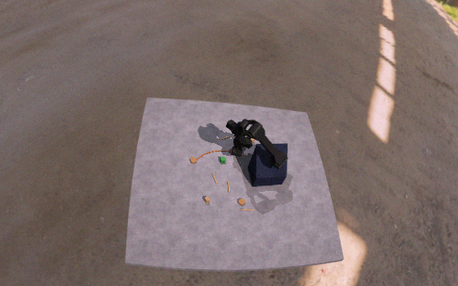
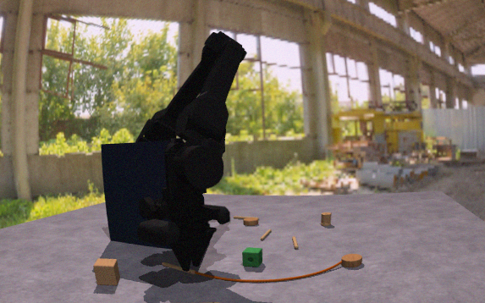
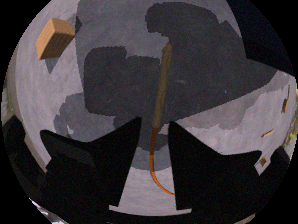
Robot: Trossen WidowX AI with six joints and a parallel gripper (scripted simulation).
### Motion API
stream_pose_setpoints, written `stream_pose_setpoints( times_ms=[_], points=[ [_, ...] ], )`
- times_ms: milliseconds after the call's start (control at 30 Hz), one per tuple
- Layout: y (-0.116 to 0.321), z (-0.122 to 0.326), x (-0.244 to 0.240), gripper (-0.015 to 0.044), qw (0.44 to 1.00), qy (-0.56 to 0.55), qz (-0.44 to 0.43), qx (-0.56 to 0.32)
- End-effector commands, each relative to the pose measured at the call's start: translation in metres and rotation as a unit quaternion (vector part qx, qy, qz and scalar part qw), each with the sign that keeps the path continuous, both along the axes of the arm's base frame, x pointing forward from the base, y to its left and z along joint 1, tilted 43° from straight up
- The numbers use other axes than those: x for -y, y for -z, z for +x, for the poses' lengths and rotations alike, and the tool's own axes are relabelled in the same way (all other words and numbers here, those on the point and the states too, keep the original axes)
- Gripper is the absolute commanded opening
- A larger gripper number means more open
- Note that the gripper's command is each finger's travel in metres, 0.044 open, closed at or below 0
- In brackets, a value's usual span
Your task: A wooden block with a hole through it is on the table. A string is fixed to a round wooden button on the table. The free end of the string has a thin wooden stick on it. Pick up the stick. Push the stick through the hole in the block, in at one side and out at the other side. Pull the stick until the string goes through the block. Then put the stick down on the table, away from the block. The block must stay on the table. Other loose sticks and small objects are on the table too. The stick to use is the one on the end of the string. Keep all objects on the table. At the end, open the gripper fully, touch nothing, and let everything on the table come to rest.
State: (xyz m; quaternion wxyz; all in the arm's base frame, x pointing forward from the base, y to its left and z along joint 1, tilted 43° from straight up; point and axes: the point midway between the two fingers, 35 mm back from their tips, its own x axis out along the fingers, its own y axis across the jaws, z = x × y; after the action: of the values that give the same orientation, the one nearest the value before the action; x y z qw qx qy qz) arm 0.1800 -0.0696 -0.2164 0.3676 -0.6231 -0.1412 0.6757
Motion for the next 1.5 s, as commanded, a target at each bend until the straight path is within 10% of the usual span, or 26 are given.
stream_pose_setpoints(
  times_ms=[0, 233, 400, 1467],
  points=[
    [0.005, 0.000, -0.006, 0.0123, 1.000, 0.002, 0.002, 0.000],
    [0.006, 0.000, -0.008, 0.0123, 1.000, 0.002, 0.002, 0.000],
    [0.006, -0.001, -0.007, 0.0000, 1.000, -0.001, 0.001, -0.001],
    [-0.015, -0.001, 0.015, 0.0000, 1.000, -0.001, 0.000, -0.001]
  ],
)
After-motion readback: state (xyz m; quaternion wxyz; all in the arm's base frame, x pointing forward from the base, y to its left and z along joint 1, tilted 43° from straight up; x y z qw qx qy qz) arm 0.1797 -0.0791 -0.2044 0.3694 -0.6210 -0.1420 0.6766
